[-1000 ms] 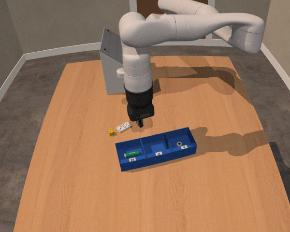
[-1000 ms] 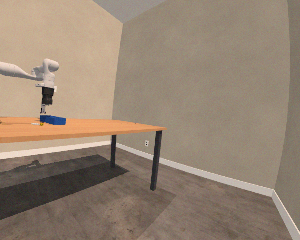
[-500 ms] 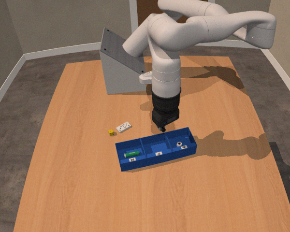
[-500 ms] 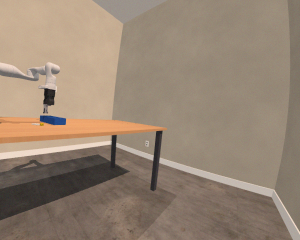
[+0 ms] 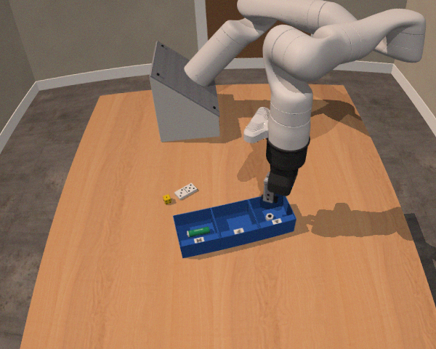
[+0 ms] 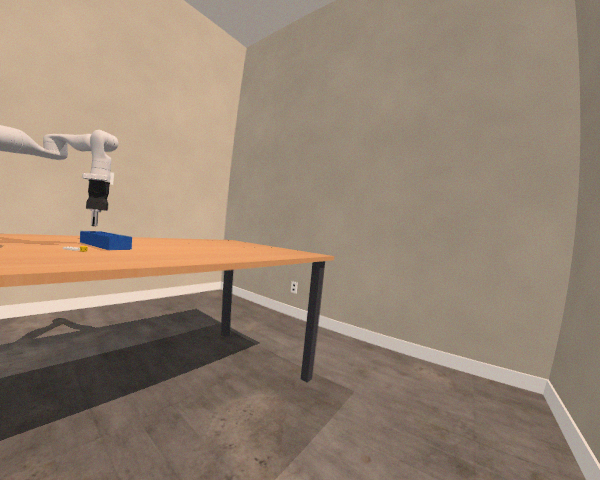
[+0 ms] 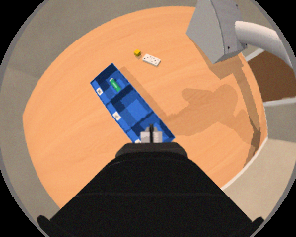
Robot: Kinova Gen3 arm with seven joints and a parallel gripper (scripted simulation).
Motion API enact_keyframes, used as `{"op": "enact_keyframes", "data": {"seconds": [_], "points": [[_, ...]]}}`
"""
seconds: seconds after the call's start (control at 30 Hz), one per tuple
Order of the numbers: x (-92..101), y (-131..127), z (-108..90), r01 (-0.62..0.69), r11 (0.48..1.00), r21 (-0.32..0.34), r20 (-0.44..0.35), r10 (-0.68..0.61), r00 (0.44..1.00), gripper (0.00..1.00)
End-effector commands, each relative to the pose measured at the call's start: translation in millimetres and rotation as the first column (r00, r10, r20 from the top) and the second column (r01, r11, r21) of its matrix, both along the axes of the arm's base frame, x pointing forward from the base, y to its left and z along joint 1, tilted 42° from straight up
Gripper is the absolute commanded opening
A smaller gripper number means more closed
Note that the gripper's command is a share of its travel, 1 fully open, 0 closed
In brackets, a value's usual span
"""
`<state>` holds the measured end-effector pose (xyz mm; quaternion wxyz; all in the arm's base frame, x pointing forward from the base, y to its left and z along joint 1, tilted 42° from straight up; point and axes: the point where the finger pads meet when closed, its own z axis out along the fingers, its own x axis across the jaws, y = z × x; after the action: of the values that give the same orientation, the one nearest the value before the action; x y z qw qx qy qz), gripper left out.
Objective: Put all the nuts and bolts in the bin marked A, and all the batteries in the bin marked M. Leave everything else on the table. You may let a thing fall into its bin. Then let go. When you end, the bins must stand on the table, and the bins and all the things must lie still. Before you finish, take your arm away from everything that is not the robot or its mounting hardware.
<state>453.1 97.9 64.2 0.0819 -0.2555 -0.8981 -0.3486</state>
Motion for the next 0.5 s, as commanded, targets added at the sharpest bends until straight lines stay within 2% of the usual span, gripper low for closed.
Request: {"op": "enact_keyframes", "data": {"seconds": [0.0,0.03,0.1,0.13,0.47], "points": [[-1.1,3.8,3.2,-0.114,0.993,-0.011,0.106,0.115,0.988,0.00],[-1.1,3.8,3.2,-0.146,0.989,-0.017,0.134,0.147,0.980,0.00],[-1.1,3.8,3.2,-0.146,0.989,-0.017,0.134,0.147,0.980,0.00],[0.7,3.8,3.7,-0.219,0.975,-0.032,0.207,0.221,0.953,0.00],[1.4,3.3,4.6,-0.450,0.884,-0.129,0.420,0.460,0.783,0.00]]}}
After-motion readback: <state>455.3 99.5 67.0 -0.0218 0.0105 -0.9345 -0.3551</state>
